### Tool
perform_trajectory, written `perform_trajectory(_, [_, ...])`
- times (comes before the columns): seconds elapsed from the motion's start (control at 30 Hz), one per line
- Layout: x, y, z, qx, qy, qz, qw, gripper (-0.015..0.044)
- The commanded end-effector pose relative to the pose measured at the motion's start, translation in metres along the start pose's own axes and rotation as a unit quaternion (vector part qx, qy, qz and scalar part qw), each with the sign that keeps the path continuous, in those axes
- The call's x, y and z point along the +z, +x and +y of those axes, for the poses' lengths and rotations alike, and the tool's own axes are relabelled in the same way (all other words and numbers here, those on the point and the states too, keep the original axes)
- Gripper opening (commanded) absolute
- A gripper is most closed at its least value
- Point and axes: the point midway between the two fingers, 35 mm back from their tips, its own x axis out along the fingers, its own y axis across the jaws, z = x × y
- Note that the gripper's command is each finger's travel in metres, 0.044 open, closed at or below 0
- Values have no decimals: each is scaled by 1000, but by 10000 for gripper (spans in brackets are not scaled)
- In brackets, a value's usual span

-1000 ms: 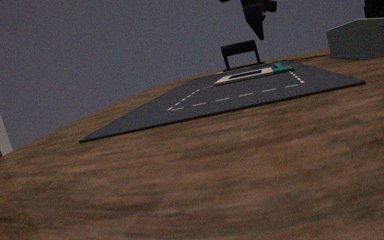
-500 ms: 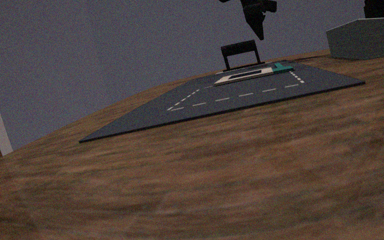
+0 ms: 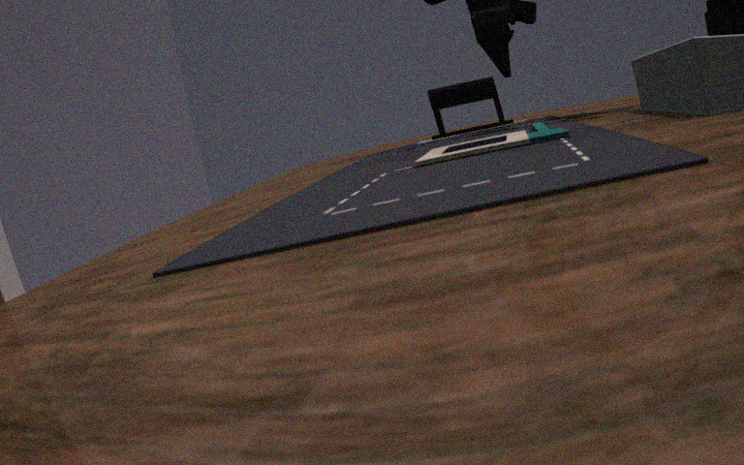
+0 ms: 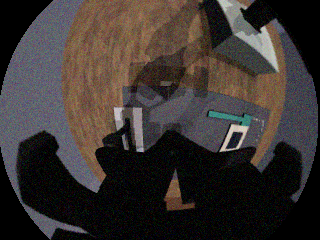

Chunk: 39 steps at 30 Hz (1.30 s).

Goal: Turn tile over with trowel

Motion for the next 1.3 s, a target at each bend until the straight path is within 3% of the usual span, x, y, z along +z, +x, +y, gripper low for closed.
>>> perform_trajectory(0.0, [0,0,0,0,0,0,1000,0])
perform_trajectory(0.27, [0,0,0,0,0,0,1000,0])
perform_trajectory(0.47, [0,0,0,0,-3,0,1000,153])
perform_trajectory(0.63, [-6,-2,5,1,-77,2,997,270])
perform_trajectory(1.27, [-27,-12,27,7,-394,7,919,270])
